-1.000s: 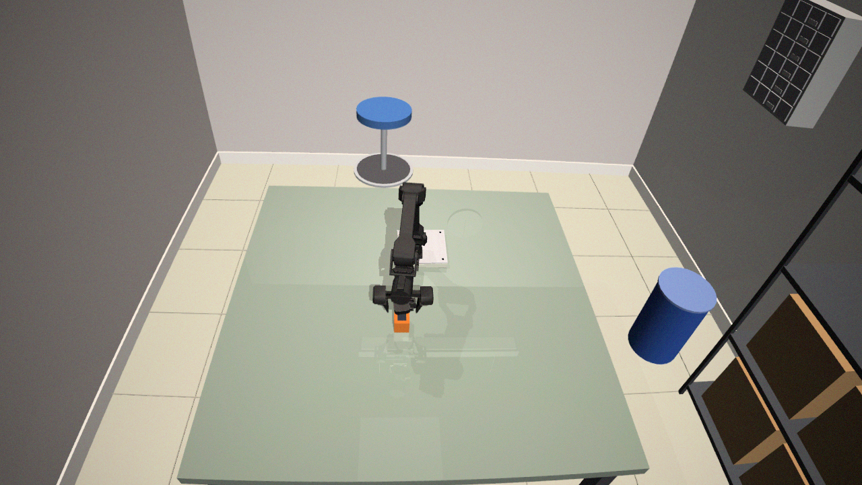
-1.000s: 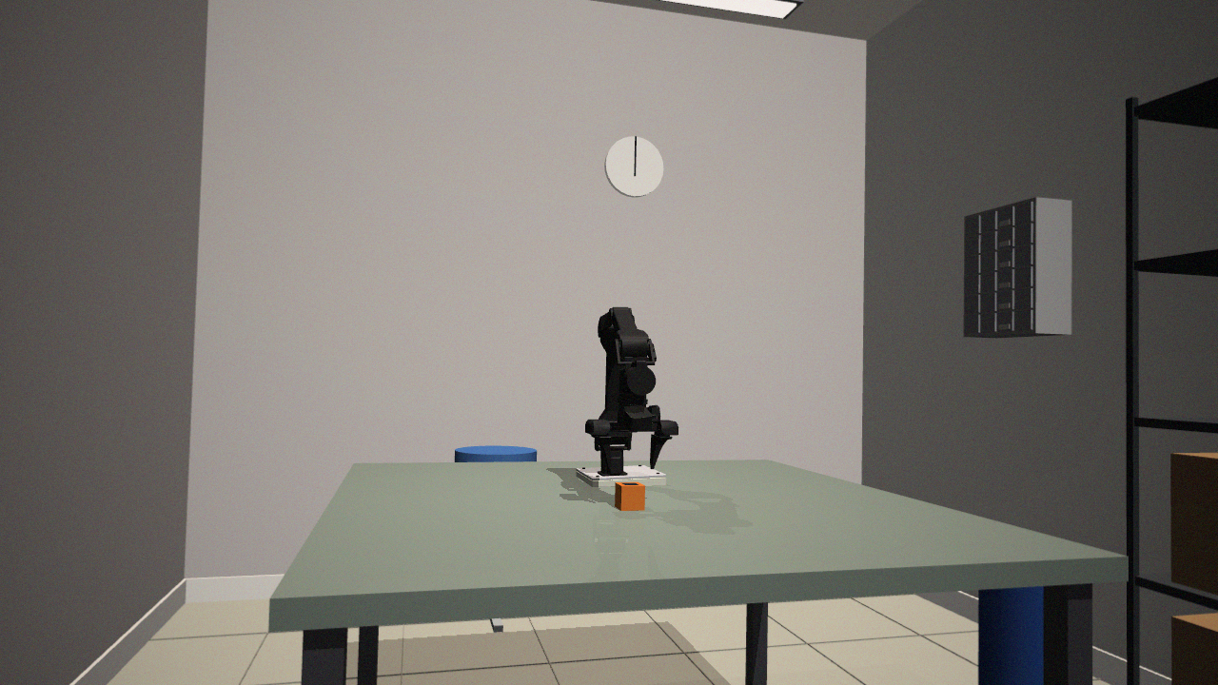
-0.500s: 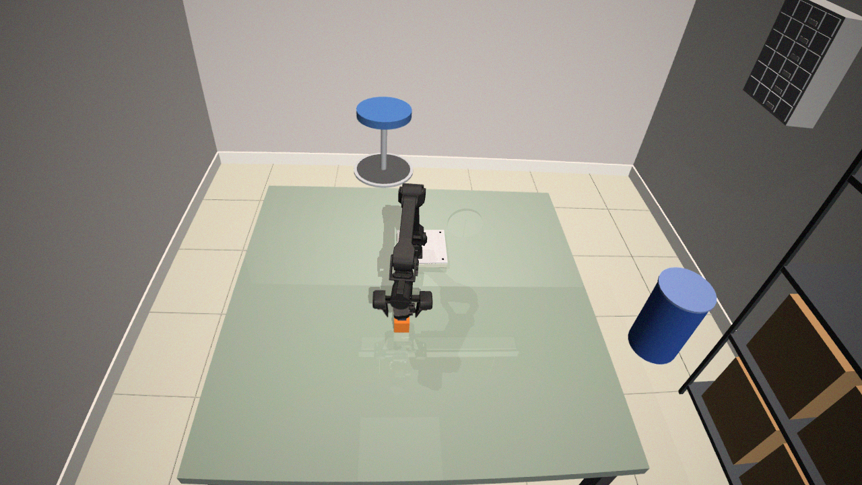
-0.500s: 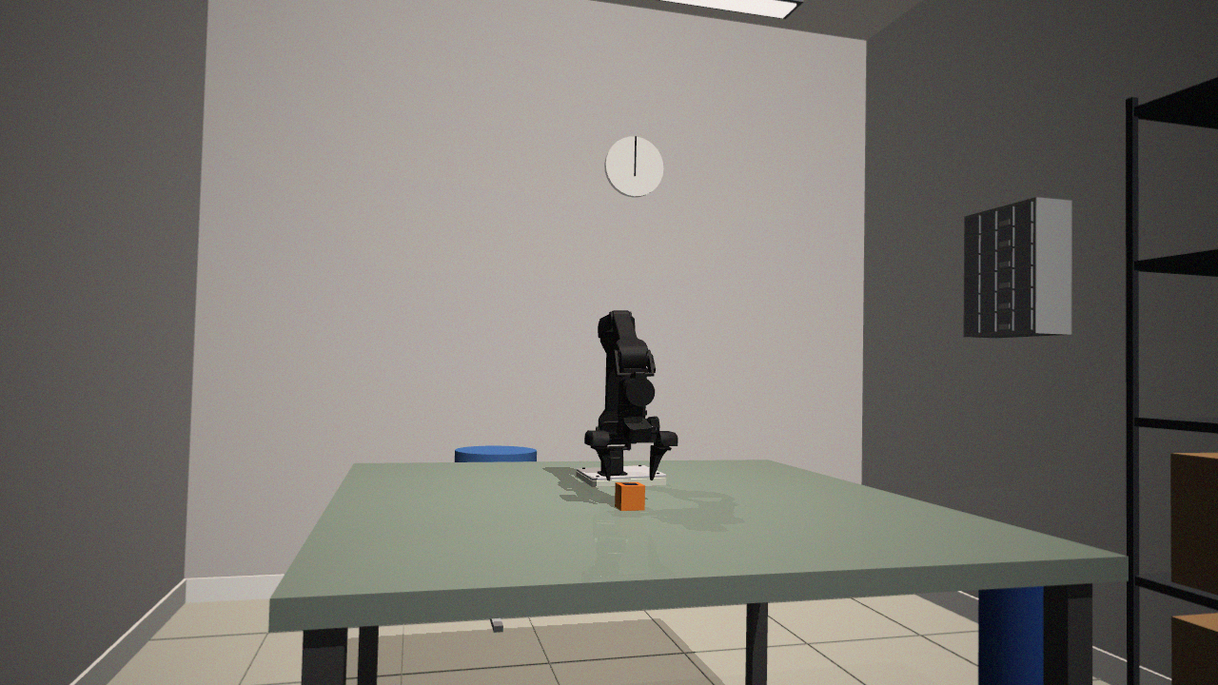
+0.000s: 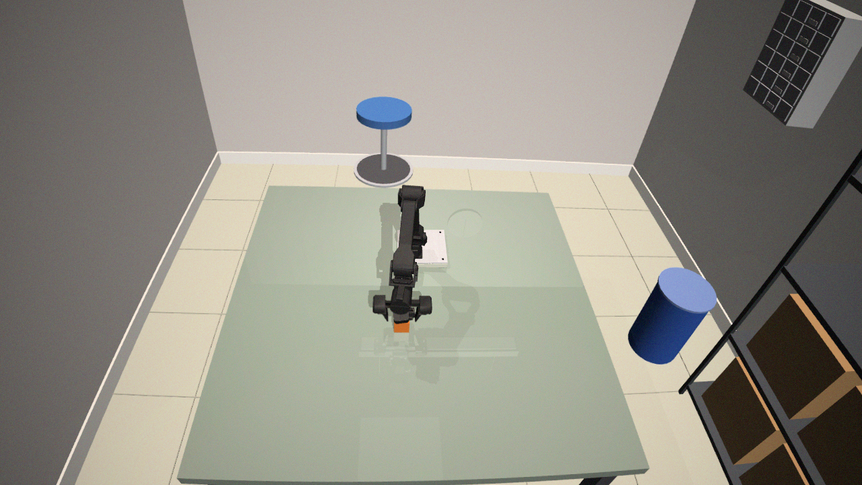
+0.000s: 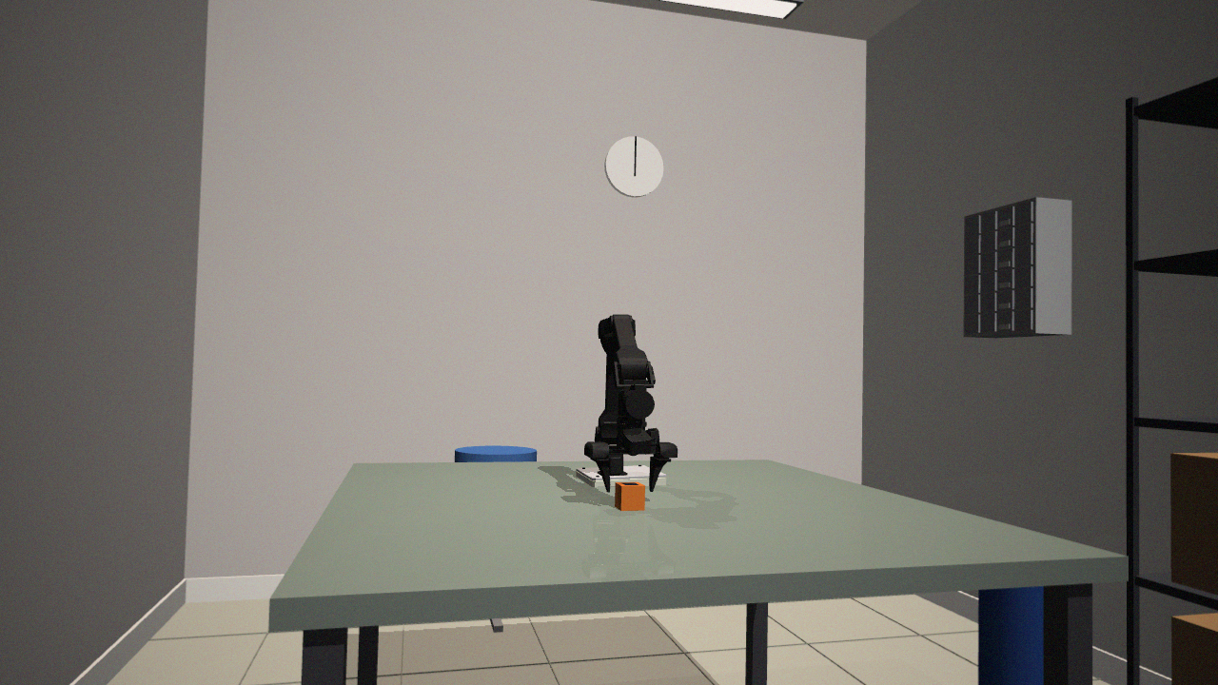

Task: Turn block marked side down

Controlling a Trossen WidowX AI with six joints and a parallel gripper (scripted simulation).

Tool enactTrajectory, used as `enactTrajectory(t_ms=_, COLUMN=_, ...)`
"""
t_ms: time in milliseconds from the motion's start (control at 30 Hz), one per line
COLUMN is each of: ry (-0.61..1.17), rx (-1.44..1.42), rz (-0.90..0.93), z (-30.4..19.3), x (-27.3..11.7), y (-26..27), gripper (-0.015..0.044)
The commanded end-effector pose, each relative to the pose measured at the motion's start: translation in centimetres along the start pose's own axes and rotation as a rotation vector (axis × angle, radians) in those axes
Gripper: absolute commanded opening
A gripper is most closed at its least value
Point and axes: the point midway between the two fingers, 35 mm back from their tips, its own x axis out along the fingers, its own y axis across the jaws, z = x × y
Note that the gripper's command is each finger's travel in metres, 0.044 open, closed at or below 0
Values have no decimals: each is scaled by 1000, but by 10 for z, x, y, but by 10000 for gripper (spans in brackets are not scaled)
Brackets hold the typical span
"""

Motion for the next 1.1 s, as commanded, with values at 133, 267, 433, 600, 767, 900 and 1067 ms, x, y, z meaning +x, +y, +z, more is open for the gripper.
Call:
enactTrajectory(t_ms=133, ry=6, rx=-5, rz=5, z=-1, x=6, y=1, gripper=309)
enactTrajectory(t_ms=267, ry=6, rx=-5, rz=5, z=-1, x=6, y=1, gripper=223)
enactTrajectory(t_ms=433, ry=6, rx=-5, rz=5, z=-1, x=6, y=1, gripper=190)
enactTrajectory(t_ms=600, ry=6, rx=-5, rz=5, z=-1, x=6, y=1, gripper=157)
enactTrajectory(t_ms=767, ry=6, rx=-5, rz=5, z=-1, x=6, y=1, gripper=123)
enactTrajectory(t_ms=900, ry=6, rx=-5, rz=5, z=-1, x=5, y=1, gripper=77)
enactTrajectory(t_ms=1067, ry=6, rx=-5, rz=5, z=-1, x=-20, y=1, gripper=0)
